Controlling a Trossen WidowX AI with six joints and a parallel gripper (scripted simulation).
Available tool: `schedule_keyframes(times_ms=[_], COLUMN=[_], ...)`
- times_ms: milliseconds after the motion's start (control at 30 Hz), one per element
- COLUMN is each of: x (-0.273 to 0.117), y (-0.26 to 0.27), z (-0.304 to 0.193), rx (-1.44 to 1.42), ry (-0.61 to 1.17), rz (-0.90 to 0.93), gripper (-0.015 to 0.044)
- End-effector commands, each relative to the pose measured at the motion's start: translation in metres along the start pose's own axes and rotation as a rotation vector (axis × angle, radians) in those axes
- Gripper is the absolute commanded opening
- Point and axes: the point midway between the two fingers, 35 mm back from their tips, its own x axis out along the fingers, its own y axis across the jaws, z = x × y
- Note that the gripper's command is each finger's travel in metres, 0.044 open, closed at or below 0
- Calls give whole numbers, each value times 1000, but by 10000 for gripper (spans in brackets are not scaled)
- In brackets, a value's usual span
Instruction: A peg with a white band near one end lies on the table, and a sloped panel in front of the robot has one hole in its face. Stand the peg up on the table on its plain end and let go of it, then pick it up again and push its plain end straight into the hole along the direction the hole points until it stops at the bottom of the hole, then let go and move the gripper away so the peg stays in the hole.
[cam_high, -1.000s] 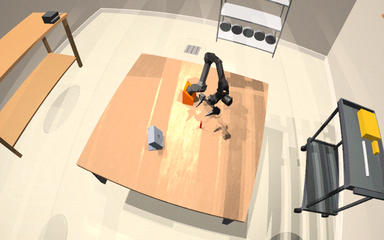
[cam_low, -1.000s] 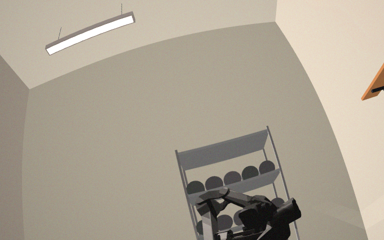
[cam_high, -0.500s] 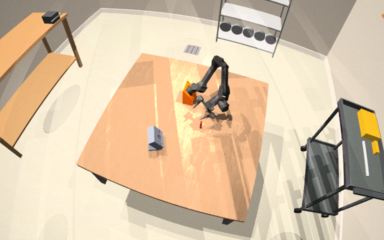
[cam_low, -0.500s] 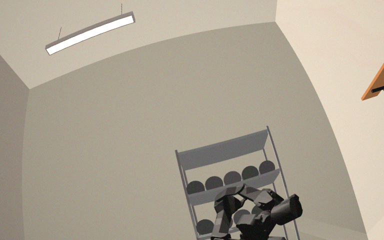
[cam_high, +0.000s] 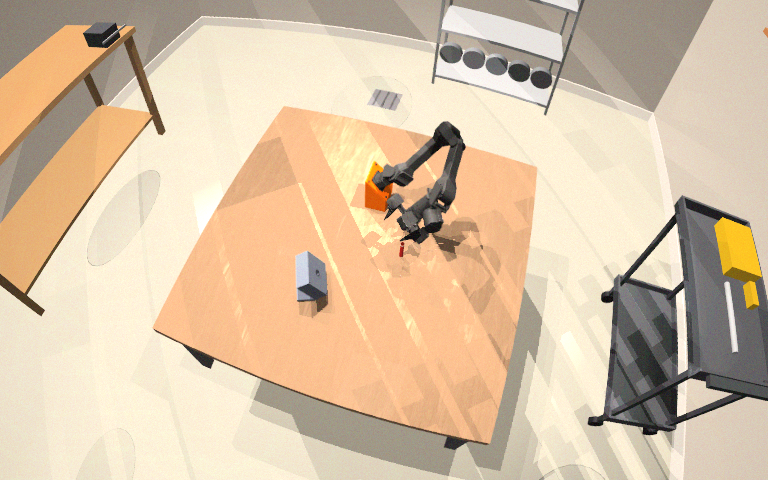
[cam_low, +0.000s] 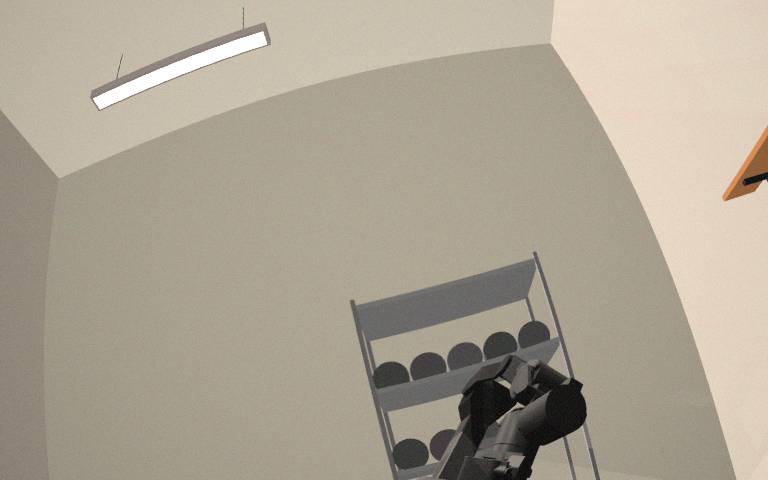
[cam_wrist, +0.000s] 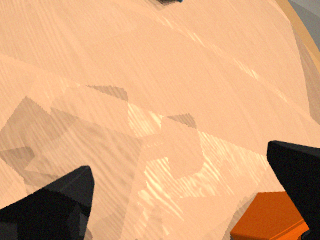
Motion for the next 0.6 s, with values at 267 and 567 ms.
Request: schedule_keyframes(times_ms=[267,567], x=[1,-9], y=[13,26], z=[-2,10], rx=[-2,40], ry=[305,467], rz=[180,412], gripper=[440,440])
